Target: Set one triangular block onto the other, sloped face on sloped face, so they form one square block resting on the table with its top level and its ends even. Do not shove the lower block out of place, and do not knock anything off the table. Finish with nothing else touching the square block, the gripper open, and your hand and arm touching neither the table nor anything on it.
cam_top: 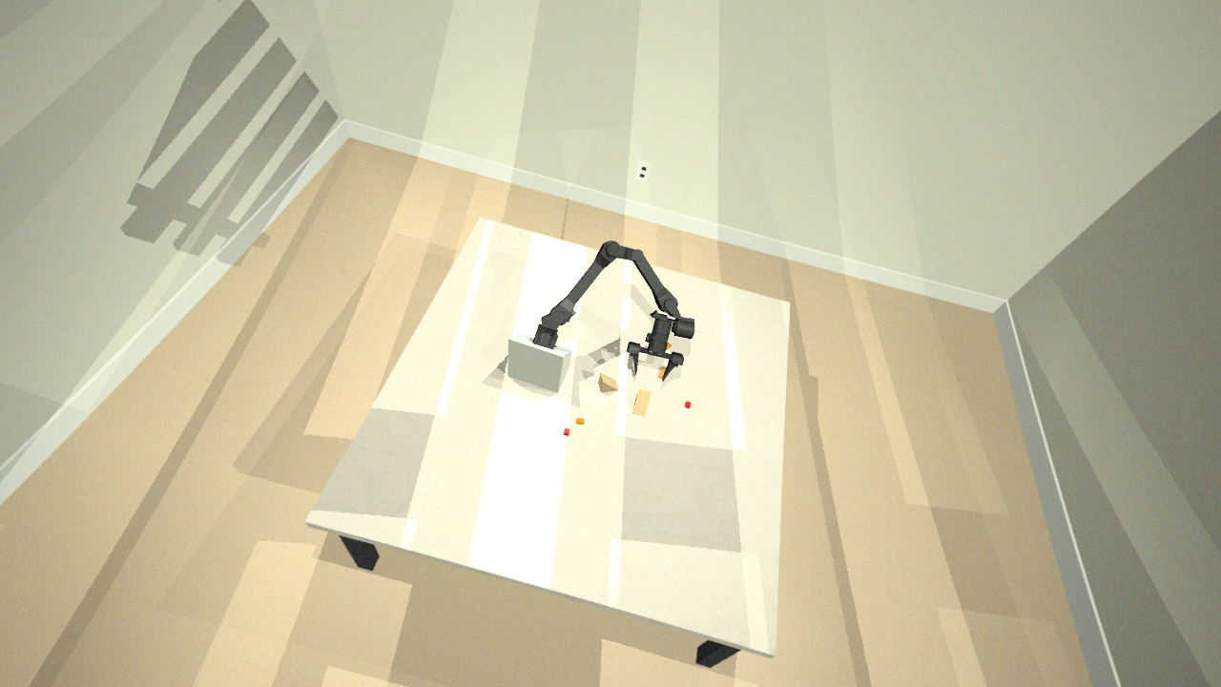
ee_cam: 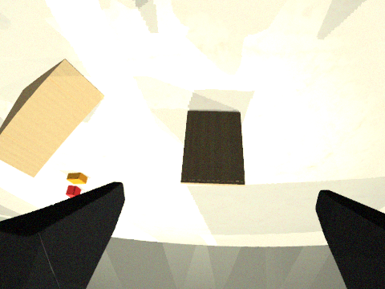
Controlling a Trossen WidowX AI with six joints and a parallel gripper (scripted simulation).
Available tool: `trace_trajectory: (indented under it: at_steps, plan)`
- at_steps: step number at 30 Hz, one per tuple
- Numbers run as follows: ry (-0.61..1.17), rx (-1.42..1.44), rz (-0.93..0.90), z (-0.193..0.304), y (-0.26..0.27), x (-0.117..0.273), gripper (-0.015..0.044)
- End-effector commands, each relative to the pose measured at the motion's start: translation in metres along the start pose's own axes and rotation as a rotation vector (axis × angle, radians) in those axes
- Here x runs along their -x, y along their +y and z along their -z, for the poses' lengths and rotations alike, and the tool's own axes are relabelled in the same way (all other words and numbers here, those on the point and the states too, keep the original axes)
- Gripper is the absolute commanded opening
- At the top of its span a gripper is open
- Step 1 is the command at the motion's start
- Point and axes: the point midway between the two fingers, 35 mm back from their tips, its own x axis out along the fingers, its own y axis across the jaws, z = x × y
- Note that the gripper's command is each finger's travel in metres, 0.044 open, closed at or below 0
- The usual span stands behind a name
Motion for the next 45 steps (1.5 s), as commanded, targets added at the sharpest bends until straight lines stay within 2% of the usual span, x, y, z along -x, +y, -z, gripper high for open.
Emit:
trace_trajectory:
  at_steps: [1,45]
  plan:
    - [0.007,0.006,-0.007,0.001,0.001,-0.008,0.0440]
    - [0.007,0.005,-0.008,0.002,0.002,-0.080,0.0440]
